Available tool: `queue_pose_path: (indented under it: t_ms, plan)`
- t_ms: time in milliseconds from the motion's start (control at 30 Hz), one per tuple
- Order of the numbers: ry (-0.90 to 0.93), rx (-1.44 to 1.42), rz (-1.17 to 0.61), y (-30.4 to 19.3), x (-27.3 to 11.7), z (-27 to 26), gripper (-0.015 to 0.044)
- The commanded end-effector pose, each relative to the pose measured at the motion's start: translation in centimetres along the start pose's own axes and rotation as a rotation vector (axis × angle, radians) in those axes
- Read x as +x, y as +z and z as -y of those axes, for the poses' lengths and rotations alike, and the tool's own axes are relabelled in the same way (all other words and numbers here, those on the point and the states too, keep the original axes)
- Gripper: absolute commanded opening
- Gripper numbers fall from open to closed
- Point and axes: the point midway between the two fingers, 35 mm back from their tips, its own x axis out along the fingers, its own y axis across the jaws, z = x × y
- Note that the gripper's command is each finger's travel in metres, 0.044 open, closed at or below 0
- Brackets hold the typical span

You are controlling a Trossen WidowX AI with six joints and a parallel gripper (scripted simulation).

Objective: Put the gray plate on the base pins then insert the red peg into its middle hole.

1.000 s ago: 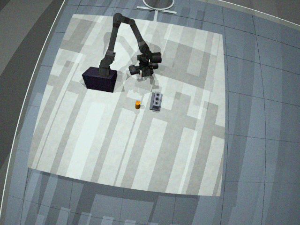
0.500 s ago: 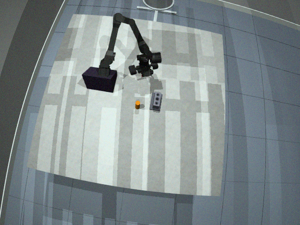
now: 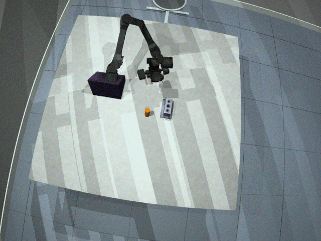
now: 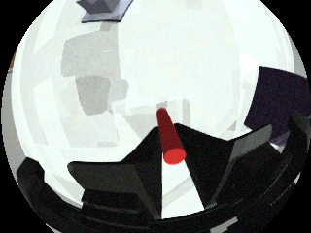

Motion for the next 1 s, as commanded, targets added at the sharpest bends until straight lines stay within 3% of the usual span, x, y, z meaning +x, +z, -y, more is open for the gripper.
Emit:
queue_pose_path:
  t_ms: [0, 600, 633, 967]
  plan:
    - [0.013, -0.017, 0.011, 0.2, -1.5, -0.6, 0.0]
    - [0.011, -0.016, 0.012, 0.9, -7.2, -0.3, 0.0]
    - [-0.003, 0.0, 0.008, 1.0, -5.8, -0.1, 0.0]
    - [-0.001, -0.003, 0.013, 3.2, -6.2, -1.5, 0.0]
